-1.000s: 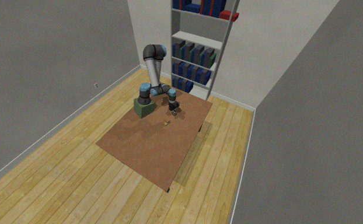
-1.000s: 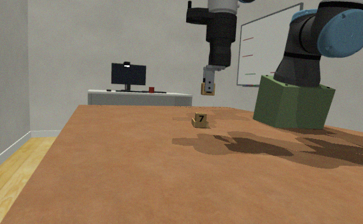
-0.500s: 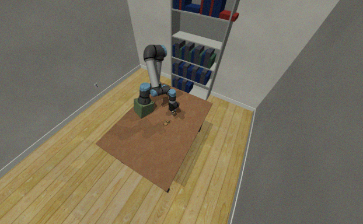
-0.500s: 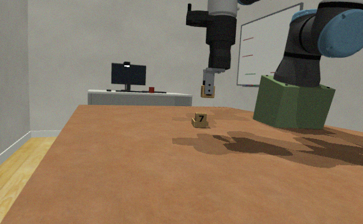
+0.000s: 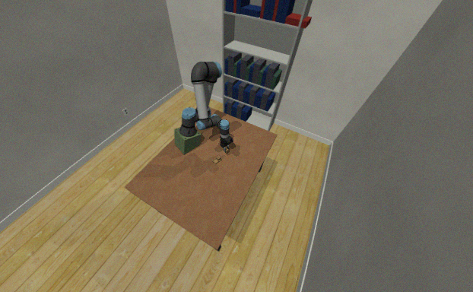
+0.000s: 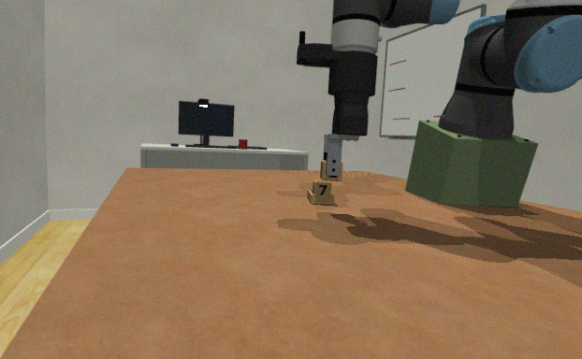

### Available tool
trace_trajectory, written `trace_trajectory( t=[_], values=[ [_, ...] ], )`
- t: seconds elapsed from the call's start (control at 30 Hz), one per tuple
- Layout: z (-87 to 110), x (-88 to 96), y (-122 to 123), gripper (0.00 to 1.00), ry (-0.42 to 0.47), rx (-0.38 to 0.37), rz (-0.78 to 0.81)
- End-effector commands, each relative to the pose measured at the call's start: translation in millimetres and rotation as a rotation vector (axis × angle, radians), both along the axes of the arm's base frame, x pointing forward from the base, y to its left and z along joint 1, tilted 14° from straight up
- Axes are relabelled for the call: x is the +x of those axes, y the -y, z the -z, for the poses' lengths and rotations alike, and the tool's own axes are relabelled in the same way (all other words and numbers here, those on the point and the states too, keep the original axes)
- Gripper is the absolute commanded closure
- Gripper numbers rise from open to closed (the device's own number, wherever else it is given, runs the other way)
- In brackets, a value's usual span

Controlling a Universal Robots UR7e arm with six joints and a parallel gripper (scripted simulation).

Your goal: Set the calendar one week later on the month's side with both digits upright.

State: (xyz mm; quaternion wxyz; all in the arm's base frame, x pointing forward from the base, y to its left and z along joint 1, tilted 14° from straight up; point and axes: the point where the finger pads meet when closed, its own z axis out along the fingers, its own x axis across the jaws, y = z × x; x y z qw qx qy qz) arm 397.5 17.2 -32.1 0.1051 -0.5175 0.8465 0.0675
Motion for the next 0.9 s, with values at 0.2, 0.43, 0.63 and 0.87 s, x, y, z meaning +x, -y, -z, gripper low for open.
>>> trace_trajectory(
  t=[0.2, 0.43, 0.63, 0.87],
  values=[
    [31.4, 3.7, -7.3, 0.4, 0.001, 0.0, 0.0],
    [44.6, 5.2, -10.4, 0.4, 0.001, 0.0, 0.0],
    [47.8, 5.6, -11.1, 0.4, 0.001, 0.0, 0.0],
    [48.6, 5.7, -11.3, 0.4, 0.001, 0.0, 0.0]
  ],
)
